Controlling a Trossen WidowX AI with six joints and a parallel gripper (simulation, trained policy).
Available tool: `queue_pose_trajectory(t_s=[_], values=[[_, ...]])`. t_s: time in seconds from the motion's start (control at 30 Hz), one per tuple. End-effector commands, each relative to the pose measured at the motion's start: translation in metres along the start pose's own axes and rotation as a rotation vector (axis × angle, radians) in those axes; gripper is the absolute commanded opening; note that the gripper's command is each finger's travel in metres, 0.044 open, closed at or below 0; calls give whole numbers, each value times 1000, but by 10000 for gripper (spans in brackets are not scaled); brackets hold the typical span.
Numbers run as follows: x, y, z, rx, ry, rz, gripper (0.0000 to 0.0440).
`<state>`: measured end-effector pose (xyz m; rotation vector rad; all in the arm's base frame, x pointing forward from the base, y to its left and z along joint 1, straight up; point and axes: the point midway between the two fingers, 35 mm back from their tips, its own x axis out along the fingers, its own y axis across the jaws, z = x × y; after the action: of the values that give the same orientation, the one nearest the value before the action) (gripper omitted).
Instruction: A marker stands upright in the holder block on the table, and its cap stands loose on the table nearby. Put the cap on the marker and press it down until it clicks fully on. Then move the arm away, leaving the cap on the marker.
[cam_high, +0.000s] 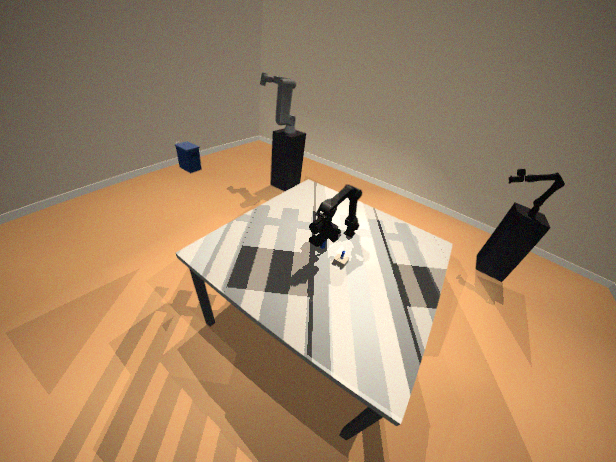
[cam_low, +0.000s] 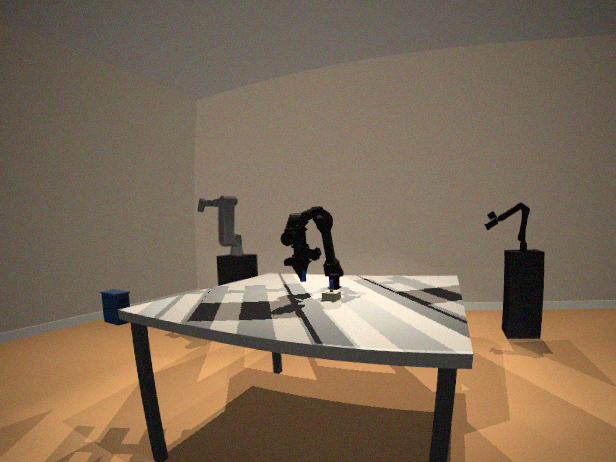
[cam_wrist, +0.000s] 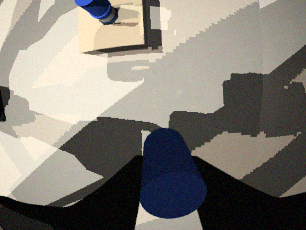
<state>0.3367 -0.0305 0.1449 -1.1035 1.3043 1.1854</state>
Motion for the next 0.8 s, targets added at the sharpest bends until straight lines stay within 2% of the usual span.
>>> queue_pose_trajectory(t_s=[0.0,0.27,0.77], values=[[-6,7,17,-21,-7,7,18],[-12,22,47,-66,-9,21,0],[-23,55,96,-157,2,36,0]])
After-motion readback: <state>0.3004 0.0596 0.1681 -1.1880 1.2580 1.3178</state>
